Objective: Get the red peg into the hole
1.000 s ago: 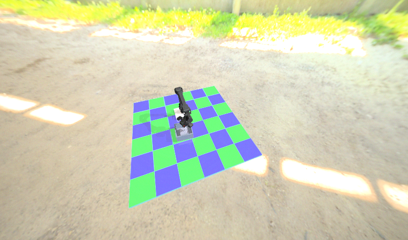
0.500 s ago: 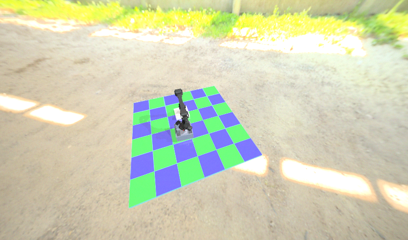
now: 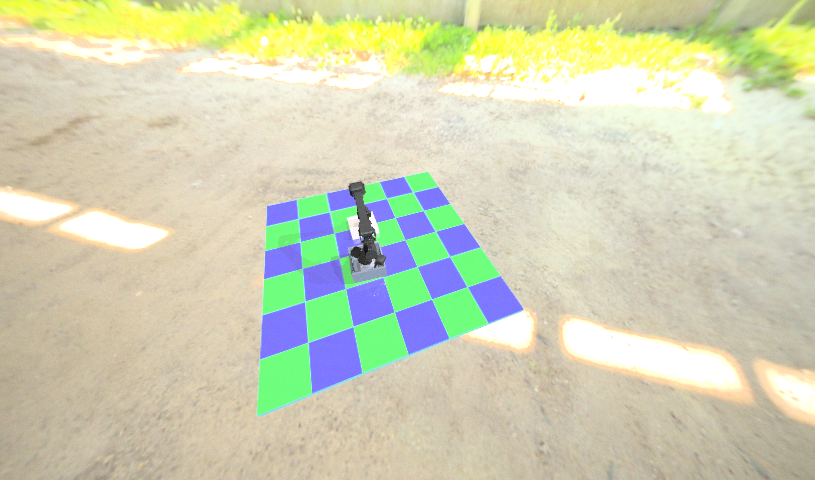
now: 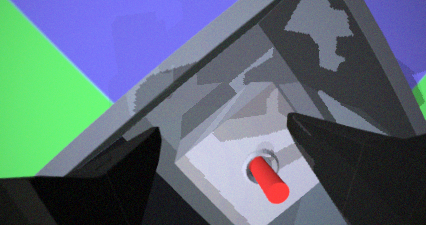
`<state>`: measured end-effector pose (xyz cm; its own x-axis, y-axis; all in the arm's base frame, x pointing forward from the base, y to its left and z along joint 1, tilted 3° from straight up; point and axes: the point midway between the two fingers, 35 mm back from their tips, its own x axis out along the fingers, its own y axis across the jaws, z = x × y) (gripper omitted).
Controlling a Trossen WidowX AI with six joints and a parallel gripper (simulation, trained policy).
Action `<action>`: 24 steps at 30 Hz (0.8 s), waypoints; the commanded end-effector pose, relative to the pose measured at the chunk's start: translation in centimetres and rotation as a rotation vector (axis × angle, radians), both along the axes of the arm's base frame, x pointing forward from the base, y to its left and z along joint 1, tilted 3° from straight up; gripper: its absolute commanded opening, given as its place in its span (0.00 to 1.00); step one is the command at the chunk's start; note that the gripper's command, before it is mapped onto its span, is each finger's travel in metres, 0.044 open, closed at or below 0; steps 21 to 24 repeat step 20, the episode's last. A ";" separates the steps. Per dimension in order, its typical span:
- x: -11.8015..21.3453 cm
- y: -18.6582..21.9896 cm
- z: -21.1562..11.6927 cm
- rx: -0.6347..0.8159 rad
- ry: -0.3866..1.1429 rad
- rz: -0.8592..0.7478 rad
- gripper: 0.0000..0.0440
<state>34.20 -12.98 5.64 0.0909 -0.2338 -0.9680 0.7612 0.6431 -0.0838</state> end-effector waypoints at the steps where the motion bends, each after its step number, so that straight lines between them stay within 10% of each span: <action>1: 1.6 0.1 0.9 0.027 -0.023 0.021 1.00; 24: 6.4 1.5 4.0 0.099 -0.128 0.084 1.00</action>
